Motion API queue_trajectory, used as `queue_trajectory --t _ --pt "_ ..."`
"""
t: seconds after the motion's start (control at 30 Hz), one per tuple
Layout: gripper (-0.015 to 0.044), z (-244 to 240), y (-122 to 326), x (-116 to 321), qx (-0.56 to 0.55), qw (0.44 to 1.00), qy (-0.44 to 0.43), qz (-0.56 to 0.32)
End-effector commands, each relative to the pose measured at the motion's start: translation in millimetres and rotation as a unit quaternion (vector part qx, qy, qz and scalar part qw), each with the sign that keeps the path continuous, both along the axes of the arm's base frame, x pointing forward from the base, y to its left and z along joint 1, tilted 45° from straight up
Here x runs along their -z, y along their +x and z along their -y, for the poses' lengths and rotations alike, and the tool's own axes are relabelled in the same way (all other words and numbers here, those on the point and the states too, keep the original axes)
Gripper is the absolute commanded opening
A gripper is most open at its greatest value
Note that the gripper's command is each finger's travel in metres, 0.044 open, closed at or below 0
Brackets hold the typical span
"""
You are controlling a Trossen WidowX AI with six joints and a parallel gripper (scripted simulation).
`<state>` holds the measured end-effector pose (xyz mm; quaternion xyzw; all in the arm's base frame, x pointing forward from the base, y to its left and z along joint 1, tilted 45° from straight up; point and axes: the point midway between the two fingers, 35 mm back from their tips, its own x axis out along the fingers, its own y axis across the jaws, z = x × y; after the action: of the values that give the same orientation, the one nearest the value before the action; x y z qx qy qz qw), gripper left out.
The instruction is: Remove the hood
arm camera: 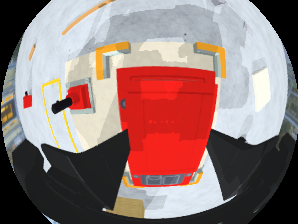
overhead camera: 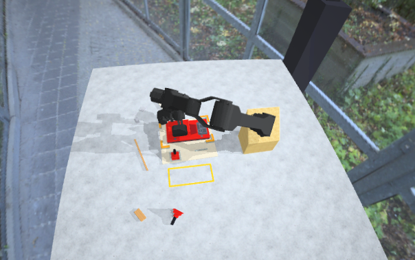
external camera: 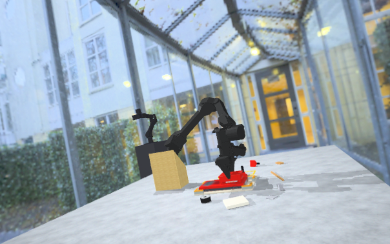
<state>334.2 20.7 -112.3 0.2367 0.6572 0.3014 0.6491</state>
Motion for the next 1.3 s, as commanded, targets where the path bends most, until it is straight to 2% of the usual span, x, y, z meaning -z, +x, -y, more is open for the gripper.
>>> queue_trajectory --t 0.0,0.77,1.13,1.27 --pt "0.0 3.2 0.3 -1.8 -0.001 1.0 -0.002 0.002" --pt "0.0 14.7 1.0 -13.1 -0.001 1.0 -0.002 0.002" --pt "0.0 45.7 2.7 -44.1 -0.001 1.0 -0.003 0.002" --pt "0.0 36.4 3.1 -42.7 0.001 1.0 -0.002 -0.001"
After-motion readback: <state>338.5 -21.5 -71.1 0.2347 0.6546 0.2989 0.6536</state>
